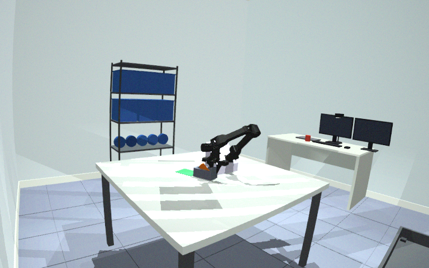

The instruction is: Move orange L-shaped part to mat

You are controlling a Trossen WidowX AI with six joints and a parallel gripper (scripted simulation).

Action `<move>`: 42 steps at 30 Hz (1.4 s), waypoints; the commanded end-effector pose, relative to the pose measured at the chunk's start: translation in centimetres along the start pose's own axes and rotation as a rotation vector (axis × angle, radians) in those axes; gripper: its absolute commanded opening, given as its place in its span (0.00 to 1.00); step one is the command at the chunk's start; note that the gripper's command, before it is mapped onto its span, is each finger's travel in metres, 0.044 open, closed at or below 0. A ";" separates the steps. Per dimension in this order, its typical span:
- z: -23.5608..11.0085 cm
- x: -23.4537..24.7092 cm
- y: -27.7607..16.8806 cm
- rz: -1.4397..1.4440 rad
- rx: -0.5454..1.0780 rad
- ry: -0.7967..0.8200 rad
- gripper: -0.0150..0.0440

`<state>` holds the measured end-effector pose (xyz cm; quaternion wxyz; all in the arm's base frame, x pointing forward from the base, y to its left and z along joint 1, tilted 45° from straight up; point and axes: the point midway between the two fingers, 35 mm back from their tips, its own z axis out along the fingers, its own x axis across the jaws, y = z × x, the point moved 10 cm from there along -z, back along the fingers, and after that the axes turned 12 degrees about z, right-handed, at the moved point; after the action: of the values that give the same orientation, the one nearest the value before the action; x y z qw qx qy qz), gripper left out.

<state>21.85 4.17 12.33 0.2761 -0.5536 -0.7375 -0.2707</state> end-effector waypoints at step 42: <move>-9.6 -0.9 0.3 -0.002 -0.008 -0.011 0.56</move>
<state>23.35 -3.10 18.47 0.2699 -0.5543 -0.7393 -0.2708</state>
